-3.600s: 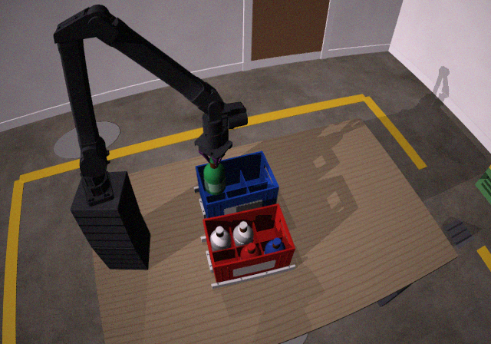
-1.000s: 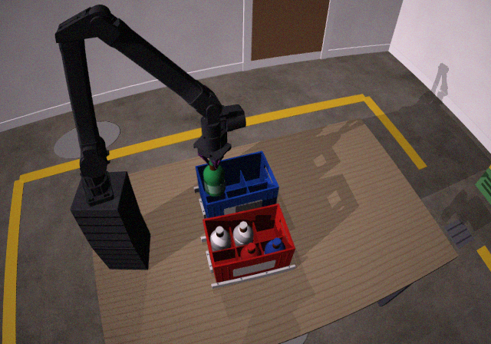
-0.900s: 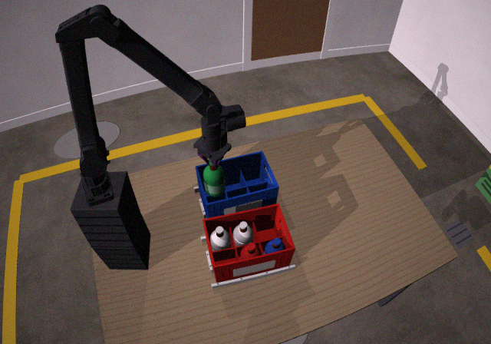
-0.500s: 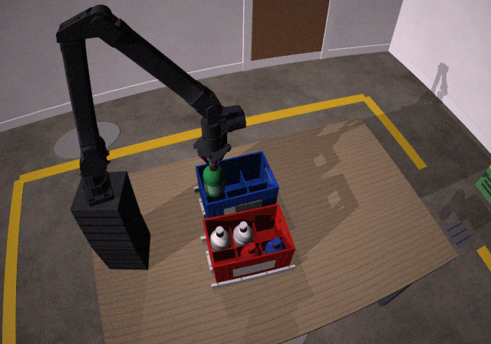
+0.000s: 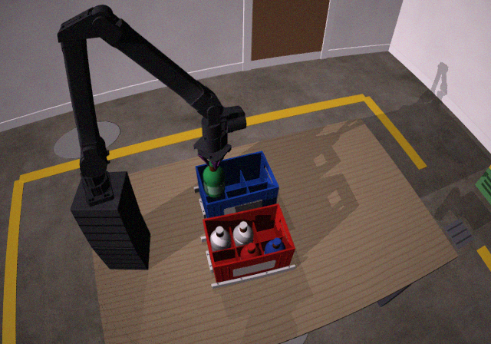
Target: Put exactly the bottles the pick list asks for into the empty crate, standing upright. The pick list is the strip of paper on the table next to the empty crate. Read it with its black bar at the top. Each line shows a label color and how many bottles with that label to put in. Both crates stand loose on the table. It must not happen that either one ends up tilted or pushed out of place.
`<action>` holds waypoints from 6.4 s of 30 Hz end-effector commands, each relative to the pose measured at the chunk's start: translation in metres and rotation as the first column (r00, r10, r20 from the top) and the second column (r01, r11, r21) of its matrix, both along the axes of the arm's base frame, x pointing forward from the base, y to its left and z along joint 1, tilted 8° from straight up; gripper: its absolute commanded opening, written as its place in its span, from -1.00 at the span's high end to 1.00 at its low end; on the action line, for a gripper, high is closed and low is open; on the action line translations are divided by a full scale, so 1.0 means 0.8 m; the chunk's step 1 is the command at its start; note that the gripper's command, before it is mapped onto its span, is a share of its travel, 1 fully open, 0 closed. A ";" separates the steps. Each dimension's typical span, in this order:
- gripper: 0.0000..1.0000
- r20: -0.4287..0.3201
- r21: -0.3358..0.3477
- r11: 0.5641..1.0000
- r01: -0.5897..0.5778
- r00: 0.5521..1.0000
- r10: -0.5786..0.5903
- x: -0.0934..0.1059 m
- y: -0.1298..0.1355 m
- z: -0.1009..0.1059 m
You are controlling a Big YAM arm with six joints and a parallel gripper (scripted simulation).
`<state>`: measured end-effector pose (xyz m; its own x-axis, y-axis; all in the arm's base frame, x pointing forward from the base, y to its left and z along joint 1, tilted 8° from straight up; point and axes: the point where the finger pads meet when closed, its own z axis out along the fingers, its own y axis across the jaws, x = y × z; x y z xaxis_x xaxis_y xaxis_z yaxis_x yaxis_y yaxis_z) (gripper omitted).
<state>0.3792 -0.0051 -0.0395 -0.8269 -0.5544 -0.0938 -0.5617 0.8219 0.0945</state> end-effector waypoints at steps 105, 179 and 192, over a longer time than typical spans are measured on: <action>1.00 0.076 -0.005 1.000 0.004 0.997 -0.004 0.044 0.016 -0.084; 1.00 0.079 -0.004 1.000 0.008 0.997 -0.007 0.054 0.025 -0.159; 1.00 0.074 -0.004 1.000 0.006 0.997 -0.006 0.050 0.026 -0.163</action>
